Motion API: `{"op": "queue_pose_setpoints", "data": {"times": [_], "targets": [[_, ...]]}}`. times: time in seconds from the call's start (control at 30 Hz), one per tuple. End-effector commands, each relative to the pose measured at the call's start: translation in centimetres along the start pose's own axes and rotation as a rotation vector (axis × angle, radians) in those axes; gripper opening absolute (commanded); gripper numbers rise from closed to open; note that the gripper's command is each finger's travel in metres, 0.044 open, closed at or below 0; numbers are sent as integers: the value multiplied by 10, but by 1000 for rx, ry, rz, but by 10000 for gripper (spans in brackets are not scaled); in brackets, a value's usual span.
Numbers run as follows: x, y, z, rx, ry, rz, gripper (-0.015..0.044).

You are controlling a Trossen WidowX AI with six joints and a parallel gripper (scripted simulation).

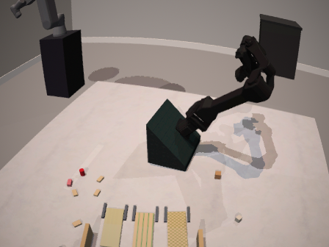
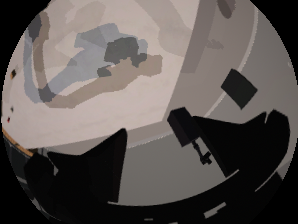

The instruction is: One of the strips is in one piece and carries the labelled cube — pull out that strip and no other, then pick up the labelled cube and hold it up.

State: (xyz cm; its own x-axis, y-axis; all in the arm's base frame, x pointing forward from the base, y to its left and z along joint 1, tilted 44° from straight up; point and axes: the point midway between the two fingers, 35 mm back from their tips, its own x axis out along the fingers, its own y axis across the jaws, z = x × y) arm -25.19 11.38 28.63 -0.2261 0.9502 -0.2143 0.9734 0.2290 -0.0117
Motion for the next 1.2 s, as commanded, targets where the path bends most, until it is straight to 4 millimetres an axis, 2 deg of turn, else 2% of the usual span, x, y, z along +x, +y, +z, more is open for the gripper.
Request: {"op": "queue_pose_setpoints", "data": {"times": [0.0,0.13,0.33,0.47,0.6,0.73,0.87,1.0,1.17], "targets": [[-1,-2,2,5,-6,-8,400],[-28,-32,32,103,-130,-172,400],[-95,-72,88,241,-404,-425,400],[-147,-84,124,303,-615,-550,400],[-203,-83,159,332,-844,-640,400],[-262,-69,191,318,-1084,-698,400],[-319,-40,220,262,-1325,-716,400],[-369,2,243,168,-1549,-692,400],[-415,66,261,13,-1779,-609,400]]}}
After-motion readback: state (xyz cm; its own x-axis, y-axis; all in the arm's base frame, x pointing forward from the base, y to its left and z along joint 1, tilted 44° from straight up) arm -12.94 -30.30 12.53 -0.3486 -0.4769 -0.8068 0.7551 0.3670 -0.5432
